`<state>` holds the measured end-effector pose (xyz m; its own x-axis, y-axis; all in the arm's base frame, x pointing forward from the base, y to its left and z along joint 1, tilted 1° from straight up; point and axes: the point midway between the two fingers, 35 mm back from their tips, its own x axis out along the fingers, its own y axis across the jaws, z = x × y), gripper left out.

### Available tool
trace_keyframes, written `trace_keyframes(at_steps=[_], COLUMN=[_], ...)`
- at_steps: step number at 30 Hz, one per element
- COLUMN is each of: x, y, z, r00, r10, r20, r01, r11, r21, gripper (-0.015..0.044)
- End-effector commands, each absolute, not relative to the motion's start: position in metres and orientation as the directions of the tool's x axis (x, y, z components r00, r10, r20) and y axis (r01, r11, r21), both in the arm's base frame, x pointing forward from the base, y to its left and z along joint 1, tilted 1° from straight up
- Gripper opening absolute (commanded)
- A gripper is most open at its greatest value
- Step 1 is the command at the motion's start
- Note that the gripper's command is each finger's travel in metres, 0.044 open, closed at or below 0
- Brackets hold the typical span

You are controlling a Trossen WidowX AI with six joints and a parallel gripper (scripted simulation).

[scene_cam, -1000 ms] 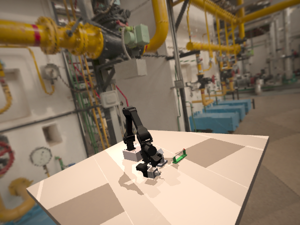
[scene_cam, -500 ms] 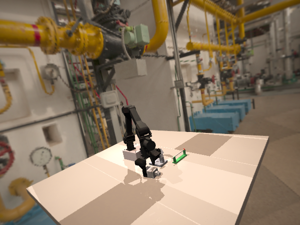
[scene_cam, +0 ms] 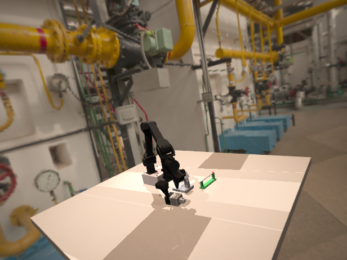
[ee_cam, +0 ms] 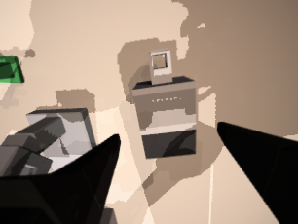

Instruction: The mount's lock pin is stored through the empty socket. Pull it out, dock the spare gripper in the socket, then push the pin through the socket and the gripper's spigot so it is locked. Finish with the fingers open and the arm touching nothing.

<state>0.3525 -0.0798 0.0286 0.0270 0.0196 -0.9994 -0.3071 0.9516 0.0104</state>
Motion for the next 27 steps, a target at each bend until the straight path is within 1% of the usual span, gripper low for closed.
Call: trace_keyframes(at_steps=[1, 8, 15, 19, 21, 22, 27], x=[0.352, 0.353, 0.351, 0.350, 0.353, 0.353, 0.352], y=[-0.080, -0.080, -0.081, -0.081, -0.081, -0.082, -0.083], z=[0.028, 0.032, 0.082, 0.089, 0.083, 0.084, 0.095], r00=[0.026, 0.026, 0.027, 0.027, 0.072, 0.116, 0.386], r10=[0.020, 0.020, 0.020, 0.020, 0.032, 0.050, 0.136], r20=[-0.999, -0.999, -0.999, -0.999, -0.997, -0.992, -0.912], r01=[-0.307, -0.307, -0.307, -0.307, -0.301, -0.298, -0.304], r11=[0.952, 0.952, 0.952, 0.952, 0.954, 0.954, 0.953], r21=[0.011, 0.011, 0.010, 0.010, 0.009, 0.013, 0.014], gripper=[0.0440, 0.0440, 0.0440, 0.0440, 0.0440, 0.0440, 0.0440])
